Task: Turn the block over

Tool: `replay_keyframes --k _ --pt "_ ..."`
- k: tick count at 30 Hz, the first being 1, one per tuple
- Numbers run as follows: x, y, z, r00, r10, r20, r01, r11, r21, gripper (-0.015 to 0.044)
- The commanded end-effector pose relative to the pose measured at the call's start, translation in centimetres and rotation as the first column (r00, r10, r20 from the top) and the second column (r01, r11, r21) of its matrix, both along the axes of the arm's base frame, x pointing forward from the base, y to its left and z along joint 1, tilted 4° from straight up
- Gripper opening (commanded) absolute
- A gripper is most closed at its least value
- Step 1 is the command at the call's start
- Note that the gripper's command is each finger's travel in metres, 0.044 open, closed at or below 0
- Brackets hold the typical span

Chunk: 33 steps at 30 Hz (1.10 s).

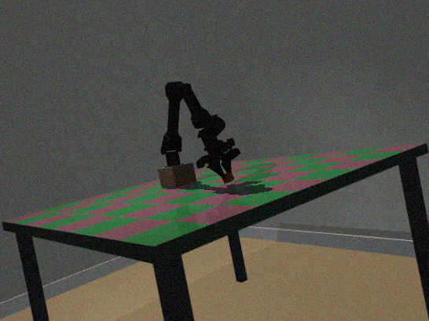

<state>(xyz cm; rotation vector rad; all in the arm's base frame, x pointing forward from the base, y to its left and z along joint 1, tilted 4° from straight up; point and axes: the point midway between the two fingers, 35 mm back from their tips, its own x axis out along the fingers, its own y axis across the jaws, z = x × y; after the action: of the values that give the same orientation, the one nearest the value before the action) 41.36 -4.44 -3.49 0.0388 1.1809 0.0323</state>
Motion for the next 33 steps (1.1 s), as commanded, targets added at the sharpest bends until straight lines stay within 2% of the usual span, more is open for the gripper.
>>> replay_keyframes --k 1,12,33 --pt "-0.3 0.1 0.5 0.997 -0.004 0.076 0.004 1.0 0.004 0.0" --pt "-0.5 0.1 0.5 0.991 -0.006 0.134 0.006 1.0 0.004 0.0" --pt "0.4 0.1 -2.5 0.898 -0.028 0.439 0.025 1.0 0.013 0.0"
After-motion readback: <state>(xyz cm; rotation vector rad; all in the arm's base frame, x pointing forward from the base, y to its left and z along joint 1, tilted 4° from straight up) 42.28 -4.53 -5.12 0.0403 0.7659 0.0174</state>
